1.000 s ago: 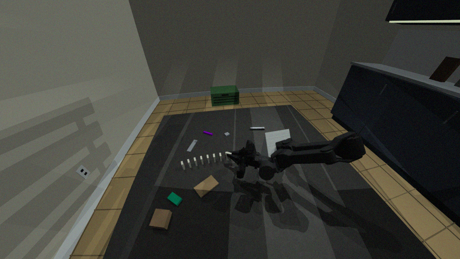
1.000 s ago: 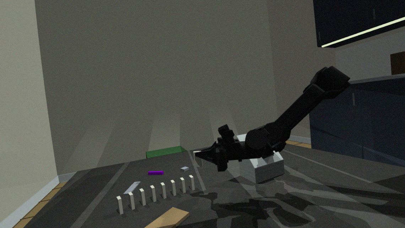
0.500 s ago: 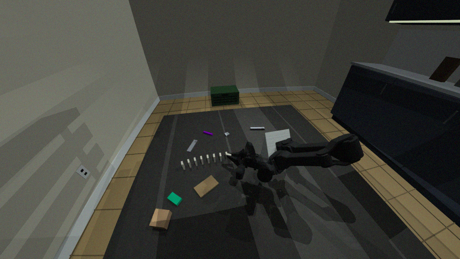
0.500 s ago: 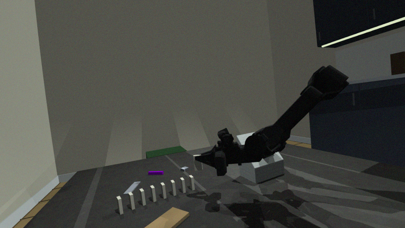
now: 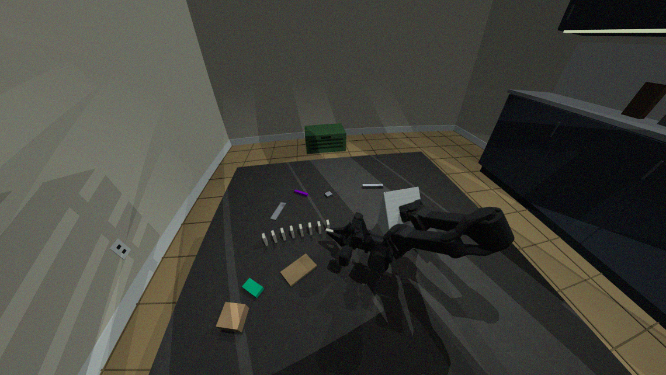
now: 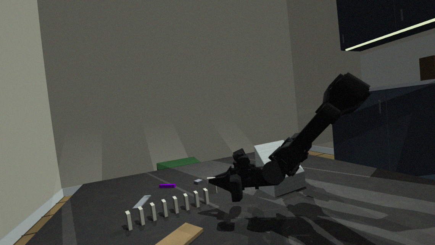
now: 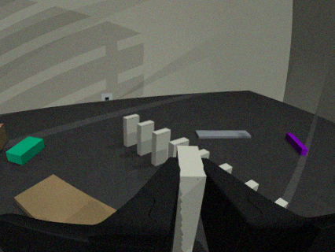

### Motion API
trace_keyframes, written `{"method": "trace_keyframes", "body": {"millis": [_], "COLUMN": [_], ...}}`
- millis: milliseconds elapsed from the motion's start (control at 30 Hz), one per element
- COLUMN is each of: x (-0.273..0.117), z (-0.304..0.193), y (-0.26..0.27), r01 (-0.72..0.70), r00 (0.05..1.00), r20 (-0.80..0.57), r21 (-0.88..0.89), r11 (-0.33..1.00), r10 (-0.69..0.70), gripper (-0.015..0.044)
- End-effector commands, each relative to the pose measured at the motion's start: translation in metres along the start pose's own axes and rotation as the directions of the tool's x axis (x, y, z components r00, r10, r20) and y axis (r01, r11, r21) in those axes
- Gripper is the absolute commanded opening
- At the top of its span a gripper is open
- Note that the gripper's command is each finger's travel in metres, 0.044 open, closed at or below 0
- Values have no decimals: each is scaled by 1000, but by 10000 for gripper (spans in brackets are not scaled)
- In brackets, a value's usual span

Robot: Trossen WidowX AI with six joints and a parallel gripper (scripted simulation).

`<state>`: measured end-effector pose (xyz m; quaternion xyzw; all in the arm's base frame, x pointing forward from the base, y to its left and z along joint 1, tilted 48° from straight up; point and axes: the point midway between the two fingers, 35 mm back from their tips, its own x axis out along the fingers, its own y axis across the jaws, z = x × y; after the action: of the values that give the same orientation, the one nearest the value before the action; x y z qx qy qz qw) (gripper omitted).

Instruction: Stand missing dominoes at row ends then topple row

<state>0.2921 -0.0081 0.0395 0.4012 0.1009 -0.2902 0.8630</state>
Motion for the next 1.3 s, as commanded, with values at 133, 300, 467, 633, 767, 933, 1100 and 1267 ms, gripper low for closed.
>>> {"method": "trace_keyframes", "body": {"millis": [133, 300, 467, 633, 767, 933, 1100, 1267], "x": [2, 2, 2, 1, 0, 0, 0, 0], "z": [-18, -30, -42, -54, -63, -67, -67, -67], "y": [4, 3, 2, 0, -3, -4, -4, -4], "r01": [-7, -8, -10, -14, -18, -20, -20, -20], "r00": [1000, 1000, 1000, 1000, 1000, 1000, 1000, 1000], "r20": [5, 6, 7, 10, 13, 14, 14, 14], "r21": [10, 9, 8, 6, 4, 4, 4, 4], "r11": [1000, 1000, 1000, 1000, 1000, 1000, 1000, 1000], "r10": [7, 8, 10, 14, 18, 20, 20, 20], "gripper": [29, 29, 29, 29, 29, 29, 29, 82]}}
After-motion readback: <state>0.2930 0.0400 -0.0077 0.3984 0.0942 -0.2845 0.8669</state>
